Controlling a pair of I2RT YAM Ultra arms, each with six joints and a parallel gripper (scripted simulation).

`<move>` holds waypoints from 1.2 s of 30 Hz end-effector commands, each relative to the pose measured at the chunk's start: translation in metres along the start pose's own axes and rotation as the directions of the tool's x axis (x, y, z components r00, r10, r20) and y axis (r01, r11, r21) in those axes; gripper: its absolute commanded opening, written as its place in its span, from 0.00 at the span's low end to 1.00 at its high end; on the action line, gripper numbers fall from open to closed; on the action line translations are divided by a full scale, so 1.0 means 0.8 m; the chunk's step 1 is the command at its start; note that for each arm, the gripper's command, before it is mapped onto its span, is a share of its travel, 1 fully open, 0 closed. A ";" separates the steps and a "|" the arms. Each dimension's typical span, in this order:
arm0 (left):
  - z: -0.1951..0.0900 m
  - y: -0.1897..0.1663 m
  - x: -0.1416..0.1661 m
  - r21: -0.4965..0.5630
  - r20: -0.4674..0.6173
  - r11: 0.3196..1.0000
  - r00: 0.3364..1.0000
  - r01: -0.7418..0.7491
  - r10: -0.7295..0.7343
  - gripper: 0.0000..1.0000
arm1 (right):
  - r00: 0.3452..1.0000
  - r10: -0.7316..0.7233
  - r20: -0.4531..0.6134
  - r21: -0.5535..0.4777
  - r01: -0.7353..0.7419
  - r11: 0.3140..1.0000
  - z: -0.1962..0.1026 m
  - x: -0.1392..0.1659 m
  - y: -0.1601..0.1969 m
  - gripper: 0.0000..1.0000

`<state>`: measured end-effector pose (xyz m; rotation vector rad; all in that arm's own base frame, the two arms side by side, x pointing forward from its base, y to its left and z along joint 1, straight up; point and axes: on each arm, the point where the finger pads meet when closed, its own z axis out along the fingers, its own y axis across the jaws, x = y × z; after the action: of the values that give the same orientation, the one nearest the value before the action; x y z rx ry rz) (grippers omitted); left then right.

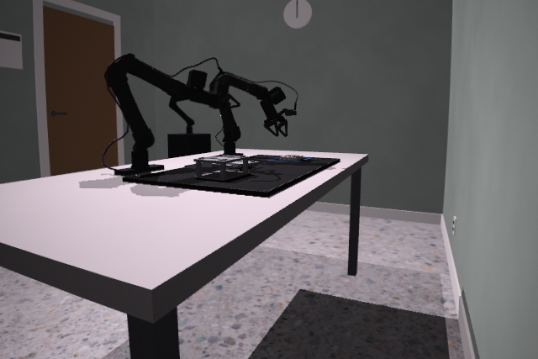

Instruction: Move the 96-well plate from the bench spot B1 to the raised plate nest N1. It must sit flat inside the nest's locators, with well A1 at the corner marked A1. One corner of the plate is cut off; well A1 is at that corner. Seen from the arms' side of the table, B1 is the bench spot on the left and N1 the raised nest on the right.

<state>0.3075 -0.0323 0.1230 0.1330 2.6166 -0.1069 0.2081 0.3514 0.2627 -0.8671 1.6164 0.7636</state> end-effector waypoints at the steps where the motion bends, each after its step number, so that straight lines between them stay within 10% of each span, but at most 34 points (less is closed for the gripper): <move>1: -0.001 -0.005 -0.009 0.017 0.014 0.999 0.999 -0.048 0.048 1.00 | 0.999 -0.006 0.041 -0.016 0.006 1.000 -0.005 -0.016 0.005 1.00; 19: 0.029 0.008 -0.006 0.206 -0.139 0.781 0.772 -0.590 0.620 1.00 | 0.999 -0.006 0.041 -0.016 0.006 1.000 -0.005 -0.016 0.005 1.00; 36: 0.063 0.017 -0.016 0.435 -0.141 0.287 0.251 -0.854 0.958 1.00 | 0.999 -0.006 0.041 -0.016 0.006 1.000 -0.005 -0.016 0.005 1.00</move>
<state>0.3495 -0.0252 0.0813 1.7862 2.4345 0.0007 0.2081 0.3514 0.2627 -0.8671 1.6164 0.7636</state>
